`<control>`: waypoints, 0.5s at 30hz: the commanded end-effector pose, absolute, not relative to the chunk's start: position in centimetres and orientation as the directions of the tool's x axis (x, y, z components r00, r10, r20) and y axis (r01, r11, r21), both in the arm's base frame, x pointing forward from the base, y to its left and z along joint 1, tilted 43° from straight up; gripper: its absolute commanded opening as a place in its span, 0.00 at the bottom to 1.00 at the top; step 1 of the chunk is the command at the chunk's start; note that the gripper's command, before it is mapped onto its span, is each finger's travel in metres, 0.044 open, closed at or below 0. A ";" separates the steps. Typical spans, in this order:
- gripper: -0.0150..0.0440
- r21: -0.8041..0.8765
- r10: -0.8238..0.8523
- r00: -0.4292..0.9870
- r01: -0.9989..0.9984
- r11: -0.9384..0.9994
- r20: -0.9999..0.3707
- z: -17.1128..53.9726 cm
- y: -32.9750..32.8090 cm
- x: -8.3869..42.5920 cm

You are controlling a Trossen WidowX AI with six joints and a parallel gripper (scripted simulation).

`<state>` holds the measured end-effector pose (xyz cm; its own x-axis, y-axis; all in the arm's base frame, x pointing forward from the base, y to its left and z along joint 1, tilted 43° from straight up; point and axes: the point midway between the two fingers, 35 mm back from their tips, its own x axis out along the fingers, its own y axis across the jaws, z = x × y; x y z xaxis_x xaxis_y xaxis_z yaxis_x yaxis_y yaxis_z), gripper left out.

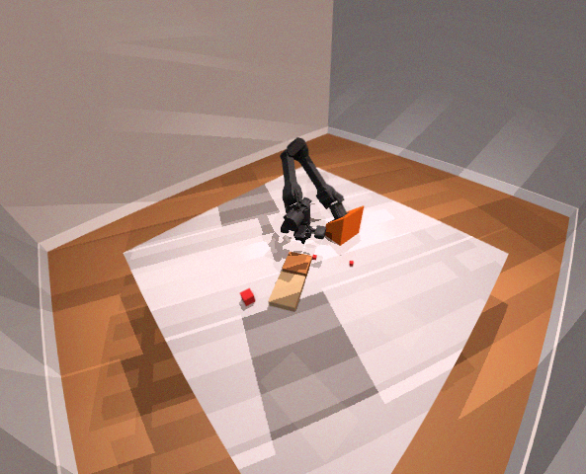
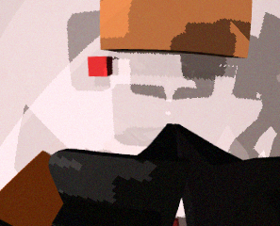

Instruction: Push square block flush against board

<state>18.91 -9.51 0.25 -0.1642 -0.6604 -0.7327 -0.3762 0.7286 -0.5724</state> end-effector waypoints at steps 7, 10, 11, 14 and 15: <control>0.25 -0.576 -0.660 -0.159 -0.370 0.729 -0.734 1.7 -8.0 19.7; 0.25 -0.574 -0.659 -0.158 -0.372 0.730 -0.736 0.8 -7.5 21.3; 0.25 -0.573 -0.659 -0.158 -0.373 0.730 -0.736 0.8 -7.5 21.4; 0.25 -0.573 -0.659 -0.157 -0.373 0.730 -0.736 0.6 -7.6 21.4; 0.25 -0.573 -0.658 -0.157 -0.373 0.730 -0.736 0.1 -8.1 21.4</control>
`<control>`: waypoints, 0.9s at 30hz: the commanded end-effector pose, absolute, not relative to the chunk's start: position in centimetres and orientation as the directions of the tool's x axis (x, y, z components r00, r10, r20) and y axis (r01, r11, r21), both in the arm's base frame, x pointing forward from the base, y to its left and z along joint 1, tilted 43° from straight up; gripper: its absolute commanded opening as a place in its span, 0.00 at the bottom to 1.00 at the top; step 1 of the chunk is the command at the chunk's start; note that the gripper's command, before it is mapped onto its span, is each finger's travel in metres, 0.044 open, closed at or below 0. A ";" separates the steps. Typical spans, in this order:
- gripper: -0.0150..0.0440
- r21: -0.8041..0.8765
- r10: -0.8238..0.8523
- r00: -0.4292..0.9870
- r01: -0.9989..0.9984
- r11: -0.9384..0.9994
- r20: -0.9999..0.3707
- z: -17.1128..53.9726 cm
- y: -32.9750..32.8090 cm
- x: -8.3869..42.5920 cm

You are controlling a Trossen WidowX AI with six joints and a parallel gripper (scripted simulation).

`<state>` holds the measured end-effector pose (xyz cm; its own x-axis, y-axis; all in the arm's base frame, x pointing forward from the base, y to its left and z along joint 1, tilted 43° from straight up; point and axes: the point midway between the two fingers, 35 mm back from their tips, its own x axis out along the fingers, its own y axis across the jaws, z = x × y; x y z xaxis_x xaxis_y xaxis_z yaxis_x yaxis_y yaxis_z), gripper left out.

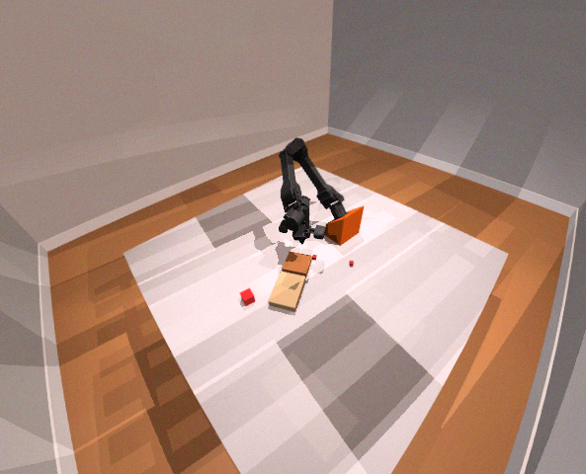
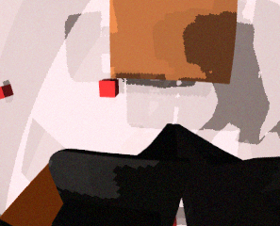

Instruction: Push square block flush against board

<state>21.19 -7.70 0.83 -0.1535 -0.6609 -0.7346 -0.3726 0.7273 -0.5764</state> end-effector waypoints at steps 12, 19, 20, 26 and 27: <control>0.25 -0.576 -0.662 -0.158 -0.373 0.727 -0.733 -3.1 -11.2 20.6; 0.25 -0.576 -0.662 -0.158 -0.373 0.727 -0.733 -3.2 -11.1 21.3; 0.25 -0.576 -0.662 -0.158 -0.373 0.727 -0.733 -3.3 -11.1 21.4; 0.25 -0.576 -0.662 -0.157 -0.372 0.727 -0.733 -3.4 -11.0 22.0; 0.25 -0.576 -0.661 -0.157 -0.372 0.727 -0.733 -3.5 -11.0 22.1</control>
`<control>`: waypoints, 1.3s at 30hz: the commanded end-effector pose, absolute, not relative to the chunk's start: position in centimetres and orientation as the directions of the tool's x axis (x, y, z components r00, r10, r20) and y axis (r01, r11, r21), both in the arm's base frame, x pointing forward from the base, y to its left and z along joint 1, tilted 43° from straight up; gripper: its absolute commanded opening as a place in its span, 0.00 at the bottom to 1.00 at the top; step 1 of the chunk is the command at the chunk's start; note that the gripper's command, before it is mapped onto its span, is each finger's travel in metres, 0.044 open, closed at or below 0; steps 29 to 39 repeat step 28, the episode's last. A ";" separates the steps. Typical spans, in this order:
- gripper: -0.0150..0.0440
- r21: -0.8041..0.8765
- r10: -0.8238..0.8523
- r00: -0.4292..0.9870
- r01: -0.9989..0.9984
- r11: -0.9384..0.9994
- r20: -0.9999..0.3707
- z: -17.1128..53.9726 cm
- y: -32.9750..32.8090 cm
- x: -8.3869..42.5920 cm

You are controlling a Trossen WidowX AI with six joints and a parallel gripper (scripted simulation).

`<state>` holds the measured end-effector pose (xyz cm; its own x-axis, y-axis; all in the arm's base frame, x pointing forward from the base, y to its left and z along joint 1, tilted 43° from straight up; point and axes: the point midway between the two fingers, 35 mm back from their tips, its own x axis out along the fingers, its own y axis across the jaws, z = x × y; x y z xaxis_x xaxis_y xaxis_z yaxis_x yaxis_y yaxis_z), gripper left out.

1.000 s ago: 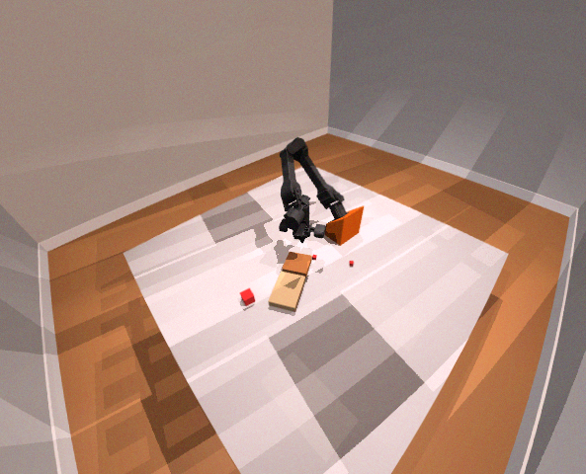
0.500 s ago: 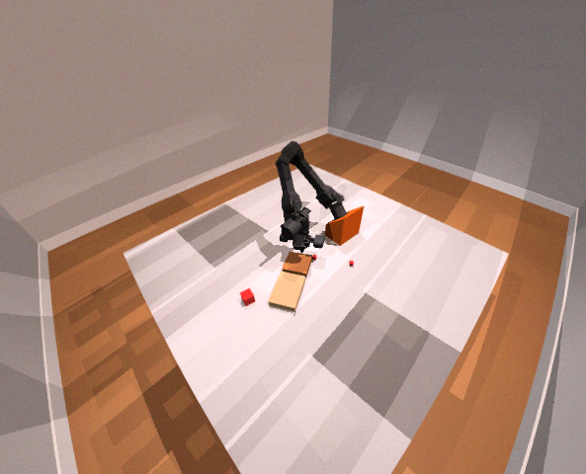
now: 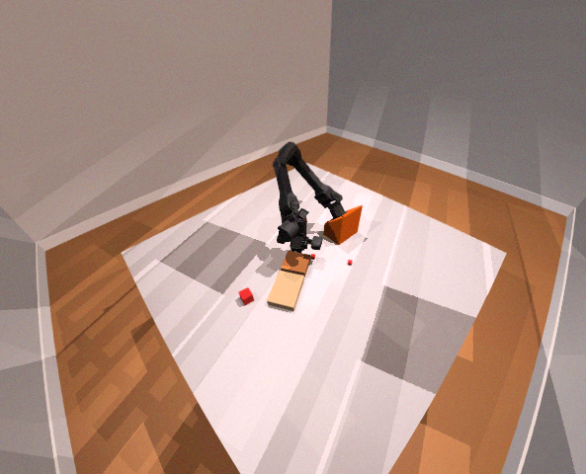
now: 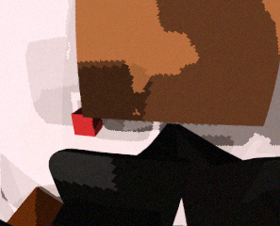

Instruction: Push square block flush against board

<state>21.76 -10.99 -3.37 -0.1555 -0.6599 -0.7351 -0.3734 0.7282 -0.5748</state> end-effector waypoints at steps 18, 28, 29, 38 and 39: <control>0.25 -0.576 -0.661 -0.156 -0.372 0.728 -0.734 -4.1 -10.6 23.9; 0.25 -0.576 -0.661 -0.156 -0.372 0.728 -0.734 -3.8 -10.8 23.4; 0.25 -0.576 -0.661 -0.156 -0.372 0.728 -0.734 -3.8 -10.8 23.4; 0.25 -0.576 -0.661 -0.156 -0.372 0.728 -0.734 -3.8 -10.8 23.4; 0.25 -0.576 -0.661 -0.156 -0.372 0.728 -0.734 -3.8 -10.8 23.4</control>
